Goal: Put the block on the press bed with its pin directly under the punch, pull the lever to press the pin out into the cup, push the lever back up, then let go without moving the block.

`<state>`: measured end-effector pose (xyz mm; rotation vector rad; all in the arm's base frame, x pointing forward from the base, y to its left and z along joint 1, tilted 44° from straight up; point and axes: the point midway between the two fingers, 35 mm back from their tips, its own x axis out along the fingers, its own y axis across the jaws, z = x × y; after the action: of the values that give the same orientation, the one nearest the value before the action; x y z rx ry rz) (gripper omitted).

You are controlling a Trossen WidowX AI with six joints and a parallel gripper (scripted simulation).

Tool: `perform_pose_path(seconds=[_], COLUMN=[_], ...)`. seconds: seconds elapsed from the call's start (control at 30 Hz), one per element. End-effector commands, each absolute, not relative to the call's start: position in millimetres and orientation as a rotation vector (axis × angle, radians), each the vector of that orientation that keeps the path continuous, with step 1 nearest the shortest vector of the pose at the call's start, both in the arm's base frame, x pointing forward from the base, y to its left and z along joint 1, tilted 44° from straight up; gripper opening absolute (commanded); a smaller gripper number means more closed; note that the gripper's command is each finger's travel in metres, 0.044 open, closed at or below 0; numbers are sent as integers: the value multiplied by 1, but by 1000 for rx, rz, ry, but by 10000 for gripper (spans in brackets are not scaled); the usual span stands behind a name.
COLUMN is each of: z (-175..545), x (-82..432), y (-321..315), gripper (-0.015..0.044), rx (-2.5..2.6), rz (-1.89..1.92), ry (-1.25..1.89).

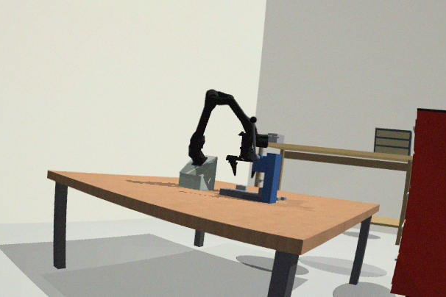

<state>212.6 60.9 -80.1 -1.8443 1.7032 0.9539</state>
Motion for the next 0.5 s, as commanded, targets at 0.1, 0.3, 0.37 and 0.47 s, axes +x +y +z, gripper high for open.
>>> perform_pose_path(seconds=[0.1, 0.3, 0.37, 0.47], z=[-84, -85, -88, -91], x=[212, 212, 213, 213], y=[56, 55, 53, 50], gripper=[440, 440, 440, 440], rx=[-1981, -1981, -1981, -1982], rz=[1167, 1167, 1168, 1170], ry=[1671, 1671, 1670, 1670])
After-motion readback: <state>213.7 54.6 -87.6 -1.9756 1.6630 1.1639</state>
